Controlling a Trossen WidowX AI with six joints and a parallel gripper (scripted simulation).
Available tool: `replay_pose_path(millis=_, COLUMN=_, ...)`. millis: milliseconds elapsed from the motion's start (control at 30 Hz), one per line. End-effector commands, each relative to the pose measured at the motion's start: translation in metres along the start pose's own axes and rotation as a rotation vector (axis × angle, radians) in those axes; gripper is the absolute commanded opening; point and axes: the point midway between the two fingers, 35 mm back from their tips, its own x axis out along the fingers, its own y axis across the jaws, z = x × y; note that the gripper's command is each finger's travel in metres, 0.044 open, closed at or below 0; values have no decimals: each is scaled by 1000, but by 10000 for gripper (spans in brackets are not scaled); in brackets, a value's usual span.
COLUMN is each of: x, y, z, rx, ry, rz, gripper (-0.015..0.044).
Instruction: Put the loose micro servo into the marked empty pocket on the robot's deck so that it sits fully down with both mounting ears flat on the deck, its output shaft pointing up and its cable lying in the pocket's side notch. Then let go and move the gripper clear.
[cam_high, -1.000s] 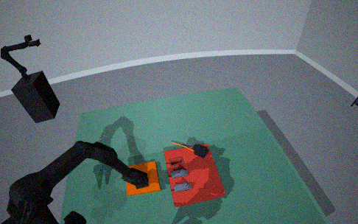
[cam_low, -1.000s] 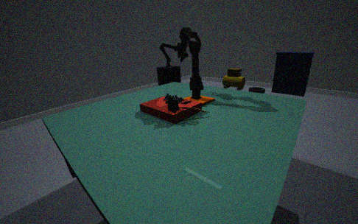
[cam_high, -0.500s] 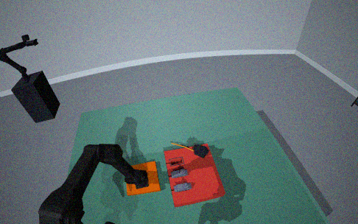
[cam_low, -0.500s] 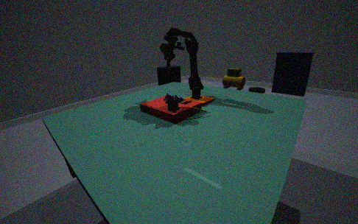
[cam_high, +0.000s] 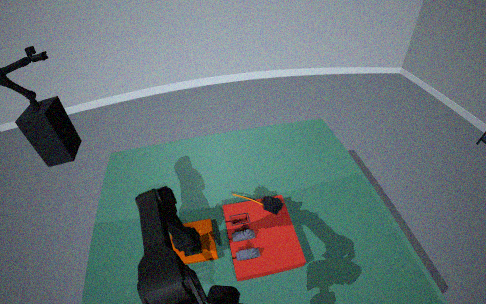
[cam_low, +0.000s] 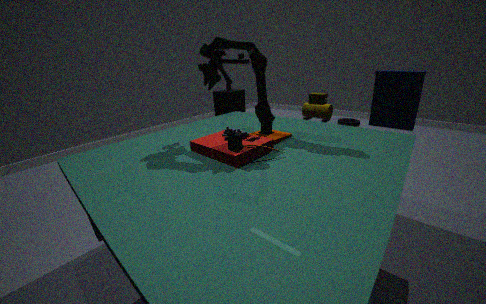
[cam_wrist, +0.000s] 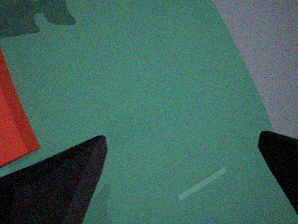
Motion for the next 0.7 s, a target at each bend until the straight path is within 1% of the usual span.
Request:
replay_pose_path(millis=0, x=10, y=31, z=21, rx=-32, ry=12, rz=43, gripper=440)
replay_pose_path(millis=100, x=19, y=62, z=45, rx=-16, ry=9, rz=85, gripper=440)
replay_pose_path(millis=233, x=30, y=122, z=78, rx=45, ry=32, rz=161, gripper=440)
replay_pose_path(millis=367, x=36, y=187, z=99, rx=102, ry=77, rz=223, gripper=440)
replay_pose_path(millis=500, x=37, y=255, z=108, rx=149, ry=133, rz=268, gripper=440)
replay_pose_path(millis=667, x=32, y=339, z=101, rx=212, ry=219, rz=297, gripper=440)
